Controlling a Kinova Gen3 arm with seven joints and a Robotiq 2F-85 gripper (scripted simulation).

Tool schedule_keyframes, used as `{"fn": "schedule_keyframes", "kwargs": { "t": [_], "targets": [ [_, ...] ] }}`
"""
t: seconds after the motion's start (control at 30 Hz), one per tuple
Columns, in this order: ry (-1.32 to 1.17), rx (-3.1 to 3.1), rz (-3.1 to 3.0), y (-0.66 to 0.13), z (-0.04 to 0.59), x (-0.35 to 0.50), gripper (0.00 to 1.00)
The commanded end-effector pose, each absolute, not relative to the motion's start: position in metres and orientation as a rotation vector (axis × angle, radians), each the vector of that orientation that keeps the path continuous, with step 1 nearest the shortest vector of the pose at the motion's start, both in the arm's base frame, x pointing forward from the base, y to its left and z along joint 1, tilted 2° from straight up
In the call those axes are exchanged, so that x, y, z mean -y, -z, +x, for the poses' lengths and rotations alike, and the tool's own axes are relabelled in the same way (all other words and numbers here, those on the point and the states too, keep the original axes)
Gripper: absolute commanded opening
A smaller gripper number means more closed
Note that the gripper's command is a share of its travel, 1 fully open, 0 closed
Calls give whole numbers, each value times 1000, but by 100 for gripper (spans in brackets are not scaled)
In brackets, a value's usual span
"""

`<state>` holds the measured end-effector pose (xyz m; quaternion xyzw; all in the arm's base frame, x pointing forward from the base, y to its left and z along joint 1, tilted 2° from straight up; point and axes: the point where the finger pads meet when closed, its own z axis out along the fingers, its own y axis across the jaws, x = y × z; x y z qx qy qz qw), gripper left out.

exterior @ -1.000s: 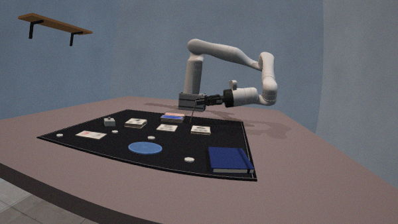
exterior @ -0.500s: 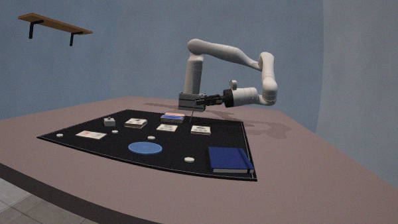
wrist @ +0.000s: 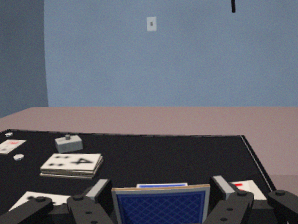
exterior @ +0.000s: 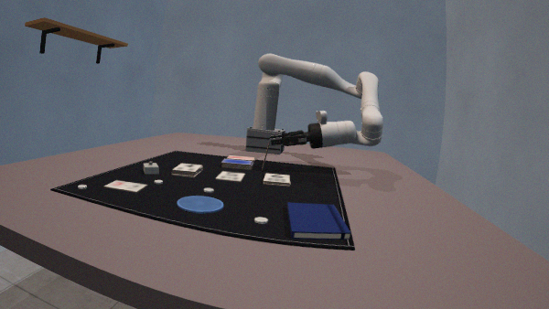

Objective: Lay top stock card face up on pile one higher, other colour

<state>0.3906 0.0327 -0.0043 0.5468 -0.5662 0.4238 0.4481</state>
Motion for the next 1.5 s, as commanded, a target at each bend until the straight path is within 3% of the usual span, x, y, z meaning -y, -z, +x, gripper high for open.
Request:
{"fn": "schedule_keyframes", "kwargs": {
  "t": [0.0, 1.47],
  "targets": [
    [-1055, 1414, 1349, 5, 392, -35, 71],
    [-1054, 1414, 1349, 13, 391, -62, 71]
  ]
}}
